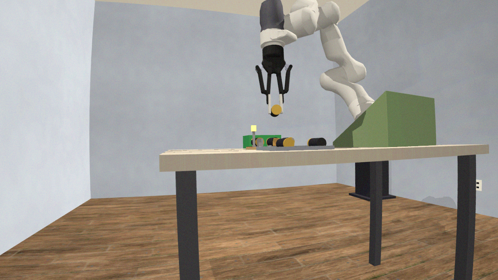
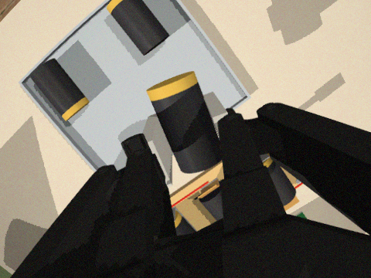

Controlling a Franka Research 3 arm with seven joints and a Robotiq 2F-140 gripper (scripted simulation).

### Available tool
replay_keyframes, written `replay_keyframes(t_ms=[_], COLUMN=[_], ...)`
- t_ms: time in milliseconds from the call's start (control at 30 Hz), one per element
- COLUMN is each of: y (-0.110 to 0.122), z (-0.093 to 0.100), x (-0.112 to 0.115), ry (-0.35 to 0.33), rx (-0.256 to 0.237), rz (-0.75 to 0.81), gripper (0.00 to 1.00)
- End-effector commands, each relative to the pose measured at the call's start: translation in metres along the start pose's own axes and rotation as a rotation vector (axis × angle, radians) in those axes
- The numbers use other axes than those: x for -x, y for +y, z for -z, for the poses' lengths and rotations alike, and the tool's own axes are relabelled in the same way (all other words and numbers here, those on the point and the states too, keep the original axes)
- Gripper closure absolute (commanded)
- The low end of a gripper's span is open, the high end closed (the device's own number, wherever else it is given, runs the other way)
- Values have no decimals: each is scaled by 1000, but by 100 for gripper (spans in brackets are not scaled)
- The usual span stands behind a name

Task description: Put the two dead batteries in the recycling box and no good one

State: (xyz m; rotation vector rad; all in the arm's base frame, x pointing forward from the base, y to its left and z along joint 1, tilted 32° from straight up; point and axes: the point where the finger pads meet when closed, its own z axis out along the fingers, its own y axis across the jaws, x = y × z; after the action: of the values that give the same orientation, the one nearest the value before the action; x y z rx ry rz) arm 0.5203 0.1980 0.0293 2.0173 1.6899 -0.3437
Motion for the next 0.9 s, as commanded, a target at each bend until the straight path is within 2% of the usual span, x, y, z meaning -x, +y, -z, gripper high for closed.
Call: replay_keyframes(t_ms=[0,400,533,667,833,867], y=[3,3,3,3,4,4], z=[2,2,2,2,3,3], x=[1,2,10,35,91,91], ry=[-9,-9,-9,-9,-9,-9], rx=[13,13,13,13,13,13], rz=[258,266,266,266,266,266], gripper=[84,84,84,84,84,84])
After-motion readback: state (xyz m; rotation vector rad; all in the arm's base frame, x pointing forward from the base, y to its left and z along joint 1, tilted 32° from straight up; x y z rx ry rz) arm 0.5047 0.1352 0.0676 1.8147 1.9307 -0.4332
